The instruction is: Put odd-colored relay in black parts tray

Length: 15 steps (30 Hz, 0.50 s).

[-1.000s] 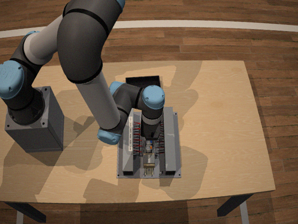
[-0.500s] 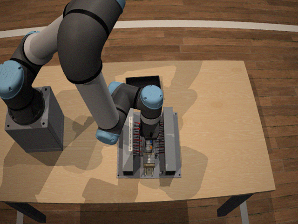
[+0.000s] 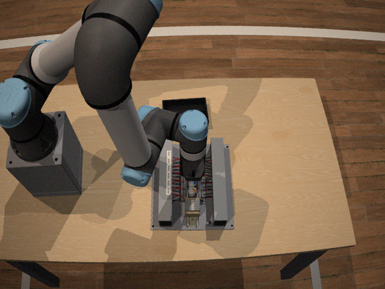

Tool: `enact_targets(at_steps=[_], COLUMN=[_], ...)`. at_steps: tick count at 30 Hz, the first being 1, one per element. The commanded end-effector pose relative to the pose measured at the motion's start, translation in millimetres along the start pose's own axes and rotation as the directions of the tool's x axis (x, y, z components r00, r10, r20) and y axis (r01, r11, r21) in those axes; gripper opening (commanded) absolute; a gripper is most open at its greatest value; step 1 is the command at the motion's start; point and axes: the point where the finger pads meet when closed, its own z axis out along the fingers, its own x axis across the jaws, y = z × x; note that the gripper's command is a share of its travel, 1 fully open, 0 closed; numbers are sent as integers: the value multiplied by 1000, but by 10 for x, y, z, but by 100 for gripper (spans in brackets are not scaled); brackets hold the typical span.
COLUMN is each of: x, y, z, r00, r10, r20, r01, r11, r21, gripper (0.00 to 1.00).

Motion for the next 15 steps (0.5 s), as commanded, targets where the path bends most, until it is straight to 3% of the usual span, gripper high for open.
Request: enact_targets(at_steps=[1,15], x=[-9,-3], y=[-11,-11], z=[-8,-9], r00=[1000,999], r10=[1,1], r20=[17,36], r01=[-1,-1], r11=[1000,1000], r21=[1,1], gripper=[0,0])
